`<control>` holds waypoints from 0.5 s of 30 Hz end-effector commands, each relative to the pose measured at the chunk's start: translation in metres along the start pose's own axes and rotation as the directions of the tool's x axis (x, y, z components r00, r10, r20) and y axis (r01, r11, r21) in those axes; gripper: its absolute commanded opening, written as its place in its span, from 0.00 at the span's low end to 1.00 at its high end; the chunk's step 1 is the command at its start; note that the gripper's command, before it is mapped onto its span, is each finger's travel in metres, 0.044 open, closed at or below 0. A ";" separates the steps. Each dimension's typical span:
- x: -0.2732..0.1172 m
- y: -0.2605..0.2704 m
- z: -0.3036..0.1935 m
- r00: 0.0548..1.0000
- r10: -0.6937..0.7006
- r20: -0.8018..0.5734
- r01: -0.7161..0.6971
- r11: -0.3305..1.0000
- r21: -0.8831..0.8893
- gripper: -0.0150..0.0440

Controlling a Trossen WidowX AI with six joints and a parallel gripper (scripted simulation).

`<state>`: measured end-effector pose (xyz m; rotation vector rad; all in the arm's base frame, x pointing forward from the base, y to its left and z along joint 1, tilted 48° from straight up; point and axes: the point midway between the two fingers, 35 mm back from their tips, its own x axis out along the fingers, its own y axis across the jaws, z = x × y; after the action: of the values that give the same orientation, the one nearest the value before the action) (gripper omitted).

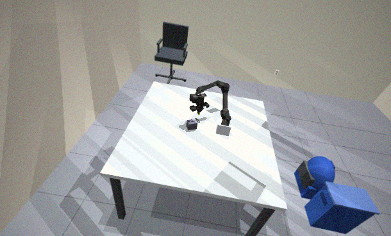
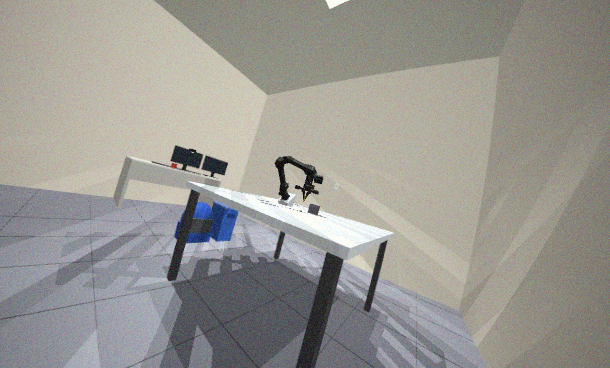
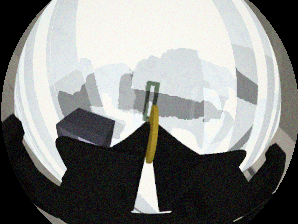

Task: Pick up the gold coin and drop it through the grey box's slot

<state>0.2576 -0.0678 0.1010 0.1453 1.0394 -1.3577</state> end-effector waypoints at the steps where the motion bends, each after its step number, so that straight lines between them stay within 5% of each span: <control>1: -0.013 -0.001 0.000 1.000 0.002 0.000 -0.002 1.000 0.005 0.25; 7: -0.019 -0.002 -0.001 1.000 0.001 0.001 -0.001 1.000 -0.018 0.25; 15: -0.020 -0.002 -0.003 1.000 0.001 0.001 -0.001 0.958 -0.286 0.25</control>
<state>0.2578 -0.0542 0.1137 0.0113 1.1502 -1.2591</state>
